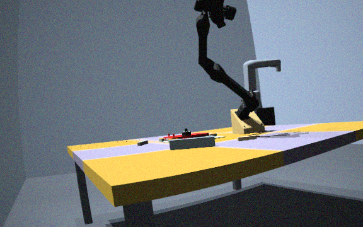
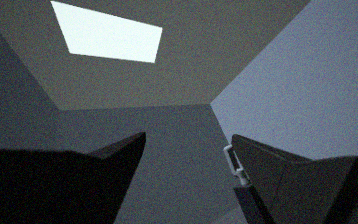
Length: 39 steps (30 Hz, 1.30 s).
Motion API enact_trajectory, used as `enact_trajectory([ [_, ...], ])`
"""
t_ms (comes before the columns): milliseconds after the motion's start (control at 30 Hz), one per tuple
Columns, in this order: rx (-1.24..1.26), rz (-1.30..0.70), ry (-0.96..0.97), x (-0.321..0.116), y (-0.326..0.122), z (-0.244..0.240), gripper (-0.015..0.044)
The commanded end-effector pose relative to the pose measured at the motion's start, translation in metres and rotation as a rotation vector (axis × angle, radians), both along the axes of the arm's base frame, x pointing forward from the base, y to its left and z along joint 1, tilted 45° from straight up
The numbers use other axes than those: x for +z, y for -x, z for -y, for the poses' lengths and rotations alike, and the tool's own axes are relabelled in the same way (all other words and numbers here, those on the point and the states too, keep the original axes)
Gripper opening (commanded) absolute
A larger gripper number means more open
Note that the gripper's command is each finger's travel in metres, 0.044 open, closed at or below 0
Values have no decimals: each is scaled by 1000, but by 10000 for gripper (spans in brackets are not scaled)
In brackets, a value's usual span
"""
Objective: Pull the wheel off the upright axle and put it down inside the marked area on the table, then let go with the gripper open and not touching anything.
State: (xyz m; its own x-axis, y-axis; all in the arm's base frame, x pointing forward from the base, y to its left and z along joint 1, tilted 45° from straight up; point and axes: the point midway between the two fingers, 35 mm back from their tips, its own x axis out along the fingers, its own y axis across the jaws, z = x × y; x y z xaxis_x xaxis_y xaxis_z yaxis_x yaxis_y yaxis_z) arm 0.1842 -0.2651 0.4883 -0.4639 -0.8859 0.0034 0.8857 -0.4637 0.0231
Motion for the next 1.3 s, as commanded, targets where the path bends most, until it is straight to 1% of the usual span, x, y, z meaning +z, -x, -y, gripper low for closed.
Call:
enact_trajectory([
  [0, -2, 1, 1, 0, 1, 0, 374],
  [100, -26, 18, 16, 5, 12, 0, 300],
  [400, -210, 129, 125, 35, 94, -10, 300],
  [667, -413, 223, 246, 56, 174, -38, 300],
  [1000, -673, 323, 424, 73, 259, -103, 300],
  [1267, -882, 390, 593, 78, 306, -174, 300],
])
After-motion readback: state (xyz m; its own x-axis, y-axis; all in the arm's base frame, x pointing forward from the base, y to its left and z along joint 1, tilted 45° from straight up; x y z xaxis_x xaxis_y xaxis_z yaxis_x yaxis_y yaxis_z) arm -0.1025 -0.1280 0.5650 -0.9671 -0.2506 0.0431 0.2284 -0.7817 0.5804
